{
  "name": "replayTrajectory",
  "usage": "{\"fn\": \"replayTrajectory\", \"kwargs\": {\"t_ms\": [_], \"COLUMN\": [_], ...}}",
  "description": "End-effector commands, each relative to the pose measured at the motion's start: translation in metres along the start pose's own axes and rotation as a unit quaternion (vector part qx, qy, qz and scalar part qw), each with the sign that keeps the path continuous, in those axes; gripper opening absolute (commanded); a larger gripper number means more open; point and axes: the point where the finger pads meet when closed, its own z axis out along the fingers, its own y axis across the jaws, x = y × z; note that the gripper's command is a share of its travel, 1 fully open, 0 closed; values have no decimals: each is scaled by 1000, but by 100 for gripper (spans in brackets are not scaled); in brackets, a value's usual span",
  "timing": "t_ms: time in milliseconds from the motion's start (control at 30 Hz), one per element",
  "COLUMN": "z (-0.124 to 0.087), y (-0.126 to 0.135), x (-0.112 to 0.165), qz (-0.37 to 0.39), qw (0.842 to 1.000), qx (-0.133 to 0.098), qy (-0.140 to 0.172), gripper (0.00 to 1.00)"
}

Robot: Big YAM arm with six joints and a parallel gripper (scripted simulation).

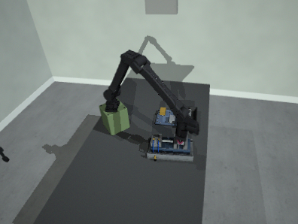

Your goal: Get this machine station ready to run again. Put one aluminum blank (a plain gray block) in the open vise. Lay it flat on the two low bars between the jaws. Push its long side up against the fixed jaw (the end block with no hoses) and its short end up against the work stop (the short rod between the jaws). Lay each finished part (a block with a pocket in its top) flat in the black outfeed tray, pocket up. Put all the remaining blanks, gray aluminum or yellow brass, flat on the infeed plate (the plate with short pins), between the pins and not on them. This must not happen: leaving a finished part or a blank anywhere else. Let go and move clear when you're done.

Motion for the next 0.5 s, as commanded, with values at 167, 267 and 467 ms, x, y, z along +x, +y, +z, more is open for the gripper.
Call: {"fn": "replayTrajectory", "kwargs": {"t_ms": [167,267,467], "z": [-19,-19,-19], "y": [18,19,19], "x": [-12,-12,-12], "qz": [-13,-13,-13], "qw": [1000,1000,1000], "qx": [2,1,1], "qy": [-14,-14,-14], "gripper": [0,0,0]}}
